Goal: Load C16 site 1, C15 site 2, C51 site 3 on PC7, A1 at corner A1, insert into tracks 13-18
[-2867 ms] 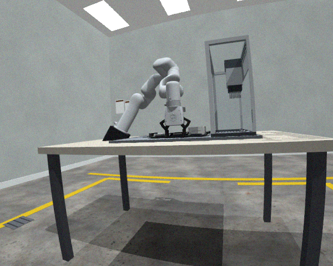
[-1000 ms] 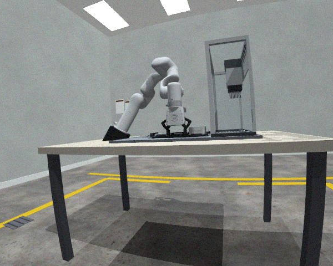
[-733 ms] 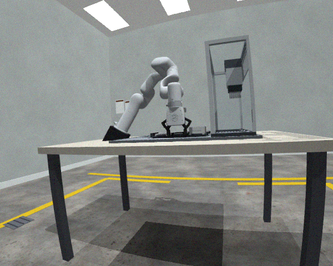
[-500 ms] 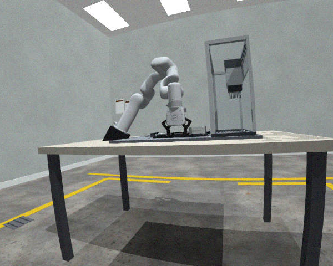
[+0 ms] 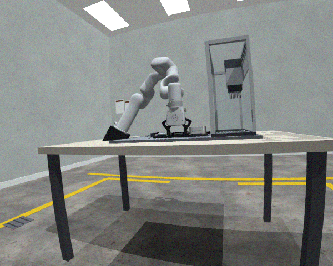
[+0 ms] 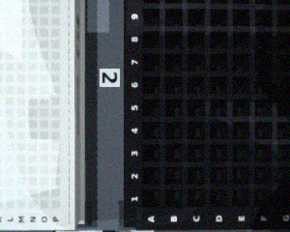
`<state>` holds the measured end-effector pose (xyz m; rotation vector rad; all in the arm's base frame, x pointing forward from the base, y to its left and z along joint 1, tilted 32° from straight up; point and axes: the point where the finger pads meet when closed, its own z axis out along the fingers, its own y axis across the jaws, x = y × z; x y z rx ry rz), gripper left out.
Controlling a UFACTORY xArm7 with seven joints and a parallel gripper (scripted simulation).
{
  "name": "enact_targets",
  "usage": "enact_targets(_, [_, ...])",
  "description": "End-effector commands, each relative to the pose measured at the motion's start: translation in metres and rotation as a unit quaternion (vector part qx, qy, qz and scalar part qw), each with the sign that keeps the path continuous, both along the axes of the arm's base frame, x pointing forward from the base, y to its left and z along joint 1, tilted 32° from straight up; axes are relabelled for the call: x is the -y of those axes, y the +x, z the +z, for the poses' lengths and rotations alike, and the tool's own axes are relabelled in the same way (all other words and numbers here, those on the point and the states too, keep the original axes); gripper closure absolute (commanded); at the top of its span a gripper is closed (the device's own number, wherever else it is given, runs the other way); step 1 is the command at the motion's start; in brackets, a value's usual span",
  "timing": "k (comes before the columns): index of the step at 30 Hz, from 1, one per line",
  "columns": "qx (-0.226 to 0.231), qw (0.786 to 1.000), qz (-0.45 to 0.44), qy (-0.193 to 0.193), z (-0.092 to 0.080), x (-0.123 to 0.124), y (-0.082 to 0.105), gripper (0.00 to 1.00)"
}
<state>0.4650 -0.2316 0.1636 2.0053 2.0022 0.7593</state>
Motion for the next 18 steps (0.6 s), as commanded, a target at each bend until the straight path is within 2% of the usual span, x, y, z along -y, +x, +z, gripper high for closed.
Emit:
enact_targets(1, [0.001, 1.0, -0.001, -0.001, 0.0014, 0.0013, 0.0002, 0.0])
enact_targets(18, [0.001, 1.0, -0.001, -0.001, 0.0001, 0.0078, 0.0005, 0.0])
